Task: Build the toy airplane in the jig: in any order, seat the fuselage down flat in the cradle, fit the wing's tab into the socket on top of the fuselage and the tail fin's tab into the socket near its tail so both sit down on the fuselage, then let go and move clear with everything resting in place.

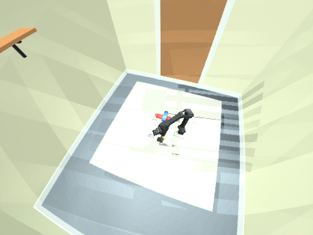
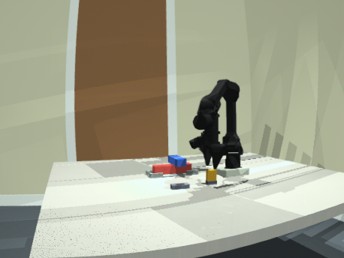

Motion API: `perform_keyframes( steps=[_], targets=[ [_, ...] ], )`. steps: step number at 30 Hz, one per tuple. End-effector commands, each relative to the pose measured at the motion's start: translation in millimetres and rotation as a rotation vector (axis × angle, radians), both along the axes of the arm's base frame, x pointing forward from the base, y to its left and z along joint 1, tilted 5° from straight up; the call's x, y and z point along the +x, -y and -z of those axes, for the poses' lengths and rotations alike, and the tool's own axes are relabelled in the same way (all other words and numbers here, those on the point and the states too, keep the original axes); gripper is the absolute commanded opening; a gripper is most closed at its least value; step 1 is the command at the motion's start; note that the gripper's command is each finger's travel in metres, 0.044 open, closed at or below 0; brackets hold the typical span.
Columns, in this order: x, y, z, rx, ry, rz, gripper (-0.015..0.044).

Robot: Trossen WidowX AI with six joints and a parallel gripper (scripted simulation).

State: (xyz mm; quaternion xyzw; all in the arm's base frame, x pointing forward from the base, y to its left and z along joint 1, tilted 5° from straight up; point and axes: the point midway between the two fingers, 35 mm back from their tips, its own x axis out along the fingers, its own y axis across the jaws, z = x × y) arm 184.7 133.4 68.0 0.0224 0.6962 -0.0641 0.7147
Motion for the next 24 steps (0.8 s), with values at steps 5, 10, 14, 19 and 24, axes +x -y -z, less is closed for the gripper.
perform_keyframes(
  steps=[5,10,14,19,24],
  targets=[
    [-1,2,15,-0.008,-0.012,-0.006,0.0440],
    [-1,2,23,-0.009,-0.013,-0.008,0.0440],
    [-1,3,29,-0.009,-0.013,-0.007,0.0440],
    [-1,4,37,-0.008,-0.012,-0.005,0.0440],
    [-2,4,45,-0.007,-0.011,-0.003,0.0440]
  ],
)
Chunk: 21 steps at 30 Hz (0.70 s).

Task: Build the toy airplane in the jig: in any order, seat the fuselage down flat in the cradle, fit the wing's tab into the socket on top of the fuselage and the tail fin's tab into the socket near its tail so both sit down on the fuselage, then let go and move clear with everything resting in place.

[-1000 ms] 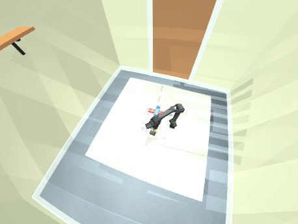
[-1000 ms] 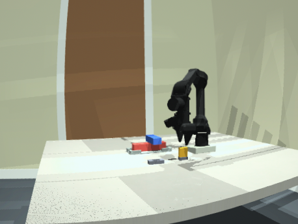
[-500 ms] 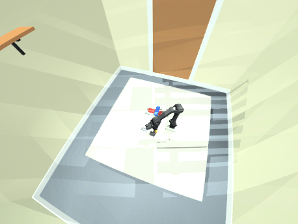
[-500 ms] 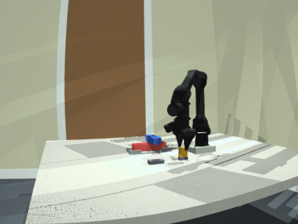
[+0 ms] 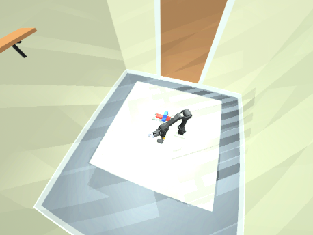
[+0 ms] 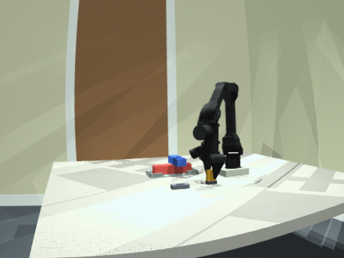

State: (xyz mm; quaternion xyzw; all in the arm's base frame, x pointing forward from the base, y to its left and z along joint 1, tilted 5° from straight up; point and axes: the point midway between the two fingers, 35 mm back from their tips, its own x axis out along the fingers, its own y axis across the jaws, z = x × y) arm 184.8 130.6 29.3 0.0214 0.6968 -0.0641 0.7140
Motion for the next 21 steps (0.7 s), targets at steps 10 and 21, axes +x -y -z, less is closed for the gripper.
perform_keyframes(
  steps=[10,21],
  targets=[
    [-1.9,1.9,8.4,-0.006,-0.009,-0.001,0.0256],
    [-1.9,1.9,8.4,-0.006,-0.009,-0.001,0.0046]
  ],
)
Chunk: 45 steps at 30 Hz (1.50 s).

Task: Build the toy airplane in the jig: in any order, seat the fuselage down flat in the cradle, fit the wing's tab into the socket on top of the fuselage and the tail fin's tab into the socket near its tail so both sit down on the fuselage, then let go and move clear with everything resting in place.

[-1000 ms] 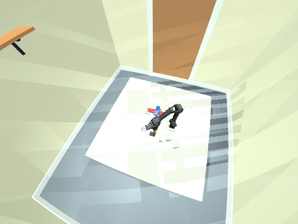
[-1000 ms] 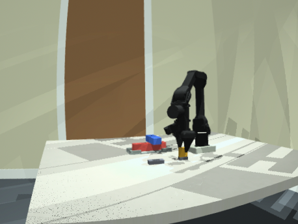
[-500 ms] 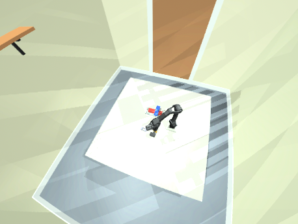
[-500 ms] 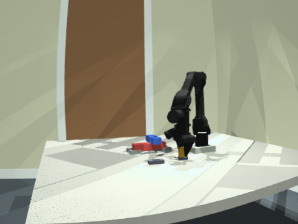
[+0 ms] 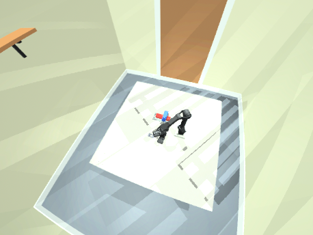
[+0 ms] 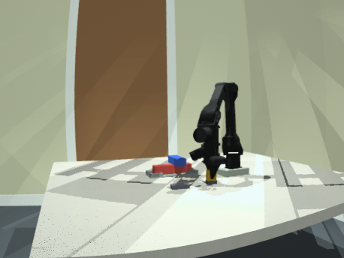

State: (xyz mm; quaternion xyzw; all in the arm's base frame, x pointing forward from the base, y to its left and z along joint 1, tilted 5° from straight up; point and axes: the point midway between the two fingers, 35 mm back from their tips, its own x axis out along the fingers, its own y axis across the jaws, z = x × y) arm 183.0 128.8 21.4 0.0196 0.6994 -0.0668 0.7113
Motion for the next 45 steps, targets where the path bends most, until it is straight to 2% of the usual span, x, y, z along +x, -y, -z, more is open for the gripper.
perform_keyframes(
  steps=[1,3,4,14,45],
  targets=[
    [0,0,0,0.000,-0.001,-0.003,0.0039],
    [0,0,0,0.000,-0.001,-0.003,0.0026],
    [0,0,0,0.000,-0.001,-0.003,0.0000],
    [0,-2,-15,-0.010,-0.010,-0.002,0.0000],
    [2,-10,-114,-0.001,-0.003,-0.003,0.0000]
  ],
)
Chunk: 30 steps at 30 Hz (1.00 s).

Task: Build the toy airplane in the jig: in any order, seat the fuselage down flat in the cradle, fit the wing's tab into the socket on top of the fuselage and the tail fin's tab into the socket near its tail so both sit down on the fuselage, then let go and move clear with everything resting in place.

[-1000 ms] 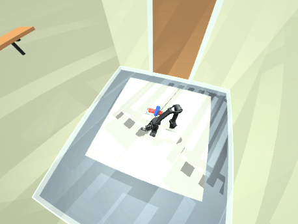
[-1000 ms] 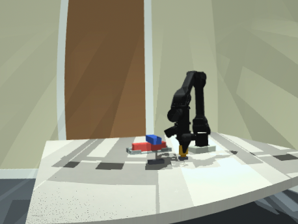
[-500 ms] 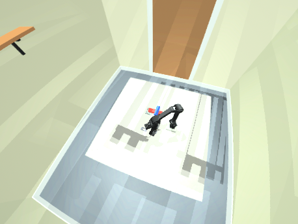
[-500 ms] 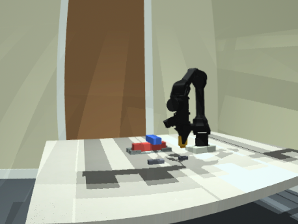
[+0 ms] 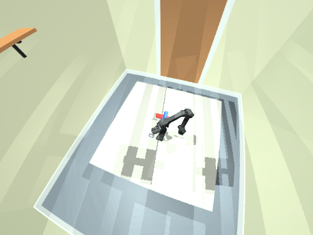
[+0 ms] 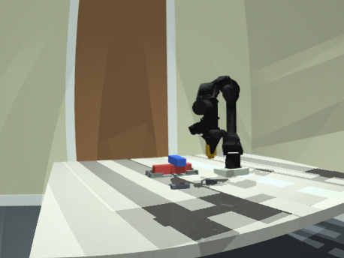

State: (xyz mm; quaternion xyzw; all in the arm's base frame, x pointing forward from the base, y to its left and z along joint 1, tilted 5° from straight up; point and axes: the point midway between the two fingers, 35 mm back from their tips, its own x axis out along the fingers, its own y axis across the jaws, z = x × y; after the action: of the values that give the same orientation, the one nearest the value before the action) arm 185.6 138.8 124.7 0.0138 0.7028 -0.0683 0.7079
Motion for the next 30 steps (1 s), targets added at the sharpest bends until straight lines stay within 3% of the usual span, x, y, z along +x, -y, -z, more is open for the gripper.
perform_keyframes(
  steps=[1,9,30],
  targets=[
    [-1,0,-14,0.009,0.008,0.003,0.0000],
    [-3,2,-28,0.010,0.009,0.002,0.0000],
    [40,32,-26,0.008,0.019,-0.022,0.0000]
  ],
)
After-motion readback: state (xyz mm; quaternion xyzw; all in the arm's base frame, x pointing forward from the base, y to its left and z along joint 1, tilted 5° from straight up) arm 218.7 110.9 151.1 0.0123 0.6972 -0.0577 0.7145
